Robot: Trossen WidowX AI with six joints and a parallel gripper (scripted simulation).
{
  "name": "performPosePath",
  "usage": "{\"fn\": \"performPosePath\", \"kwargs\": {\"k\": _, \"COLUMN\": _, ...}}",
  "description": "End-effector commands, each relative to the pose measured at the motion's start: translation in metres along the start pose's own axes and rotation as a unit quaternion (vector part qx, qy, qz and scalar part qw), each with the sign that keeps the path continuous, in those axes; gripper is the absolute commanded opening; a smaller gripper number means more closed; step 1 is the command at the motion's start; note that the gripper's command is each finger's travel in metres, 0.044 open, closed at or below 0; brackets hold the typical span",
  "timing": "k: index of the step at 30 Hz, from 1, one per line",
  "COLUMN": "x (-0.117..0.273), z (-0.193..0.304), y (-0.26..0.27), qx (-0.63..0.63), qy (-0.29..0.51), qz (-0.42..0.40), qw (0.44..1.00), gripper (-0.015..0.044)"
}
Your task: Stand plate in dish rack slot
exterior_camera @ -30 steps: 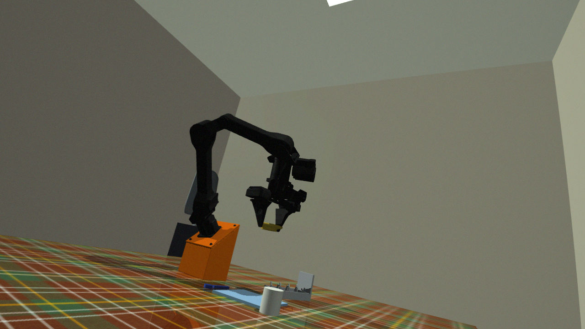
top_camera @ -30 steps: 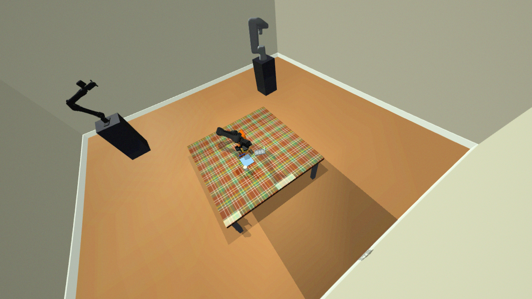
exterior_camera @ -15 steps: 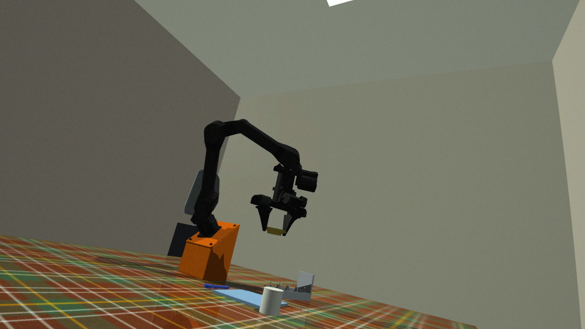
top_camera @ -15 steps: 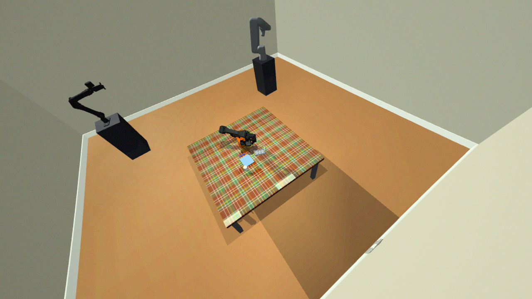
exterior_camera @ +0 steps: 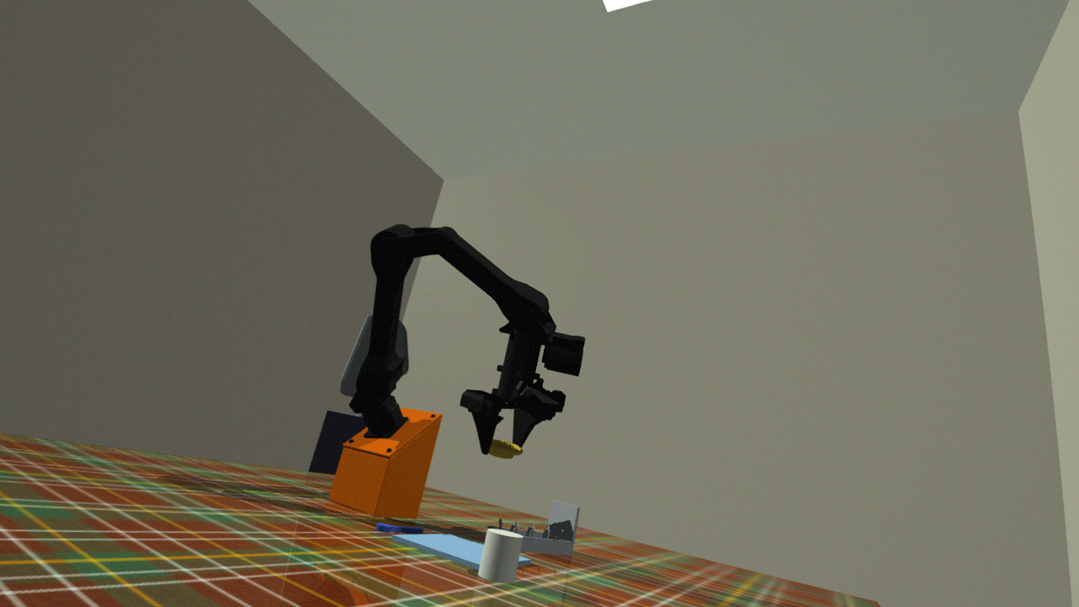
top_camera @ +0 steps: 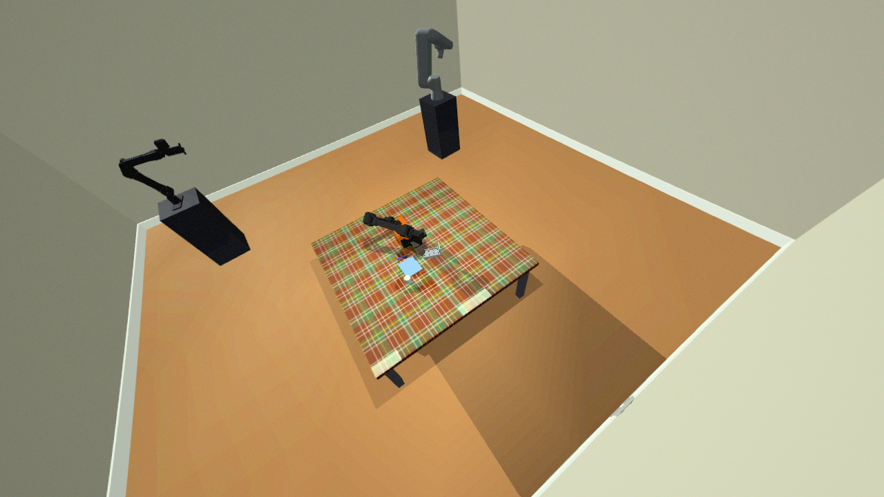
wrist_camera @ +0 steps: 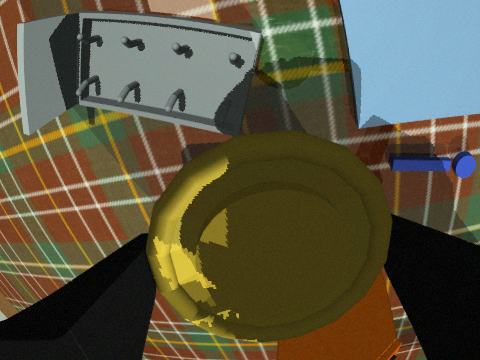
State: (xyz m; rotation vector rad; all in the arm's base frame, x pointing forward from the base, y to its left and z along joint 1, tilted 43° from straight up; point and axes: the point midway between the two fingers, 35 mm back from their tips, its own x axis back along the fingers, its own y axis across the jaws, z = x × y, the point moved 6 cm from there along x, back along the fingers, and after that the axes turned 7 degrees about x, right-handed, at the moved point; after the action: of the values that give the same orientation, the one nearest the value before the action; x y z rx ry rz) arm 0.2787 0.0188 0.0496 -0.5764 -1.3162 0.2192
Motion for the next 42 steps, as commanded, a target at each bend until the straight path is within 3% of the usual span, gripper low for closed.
{"fn": "performPosePath", "kwargs": {"k": 1, "x": -0.010, "z": 0.000, "y": -0.002, "qx": 0.035, "qy": 0.016, "qz": -0.028, "qw": 0.999, "gripper": 0.0000}}
{"fn": "performPosePath", "kwargs": {"k": 21, "x": -0.056, "z": -0.005, "y": -0.018, "qx": 0.213, "qy": 0.016, "qz": -0.200, "qw": 0.956, "gripper": 0.0000}}
{"fn": "performPosePath", "kwargs": {"k": 42, "x": -0.092, "z": -0.007, "y": -0.039, "qx": 0.366, "qy": -0.121, "qz": -0.334, "qw": 0.860, "gripper": 0.0000}}
